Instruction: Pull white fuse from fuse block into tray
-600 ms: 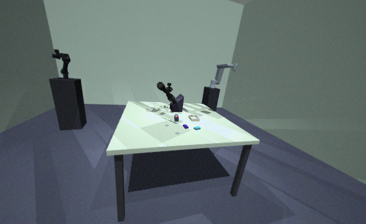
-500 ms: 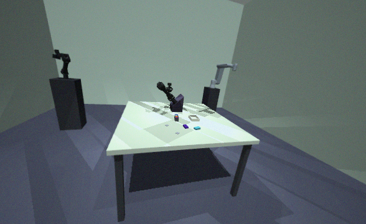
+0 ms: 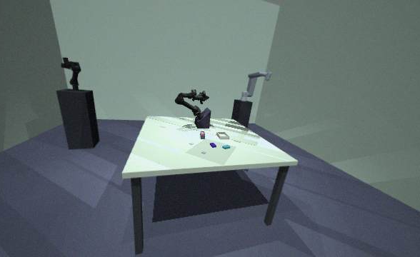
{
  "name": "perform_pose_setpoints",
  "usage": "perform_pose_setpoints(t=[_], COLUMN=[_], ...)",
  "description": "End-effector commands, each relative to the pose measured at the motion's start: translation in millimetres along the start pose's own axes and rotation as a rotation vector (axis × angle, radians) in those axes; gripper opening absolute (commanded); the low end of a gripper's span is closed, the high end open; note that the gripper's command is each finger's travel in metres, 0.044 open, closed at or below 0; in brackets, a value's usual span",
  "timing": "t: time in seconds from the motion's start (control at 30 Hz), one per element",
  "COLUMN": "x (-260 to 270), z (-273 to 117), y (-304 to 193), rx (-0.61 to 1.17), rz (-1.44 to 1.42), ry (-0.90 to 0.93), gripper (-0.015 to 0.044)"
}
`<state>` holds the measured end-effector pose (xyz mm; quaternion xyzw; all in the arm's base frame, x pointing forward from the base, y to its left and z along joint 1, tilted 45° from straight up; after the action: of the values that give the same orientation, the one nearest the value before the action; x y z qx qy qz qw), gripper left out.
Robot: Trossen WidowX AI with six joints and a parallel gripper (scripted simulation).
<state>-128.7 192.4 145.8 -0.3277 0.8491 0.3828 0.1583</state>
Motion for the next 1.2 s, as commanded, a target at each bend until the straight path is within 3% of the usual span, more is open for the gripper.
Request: perform_pose_setpoints(t=[0.0, 0.43, 0.57, 0.87, 1.17], x=[-31, -125, -152, -201, -212], z=[18, 55, 56, 38, -12], y=[-11, -90, -125, -220, -326], rx=[0.12, 0.463, 0.562, 0.743, 0.869], rz=[0.2, 0.983, 1.238, 1.802, 2.254], ry=[-0.098, -0.424, -0.6, -1.105, -1.725], gripper=[0.0074, 0.0074, 0.0074, 0.0074, 0.0074])
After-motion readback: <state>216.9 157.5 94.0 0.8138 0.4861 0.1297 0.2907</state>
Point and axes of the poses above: the point midway between the two fingers, 35 mm back from their tips, its own z axis out along the fingers, its own x axis across the jaws, y = z × x, the point moved 6 cm from there along -z, back along the fingers, and after that the axes turned 2 degrees about z, right-handed, at the moved point
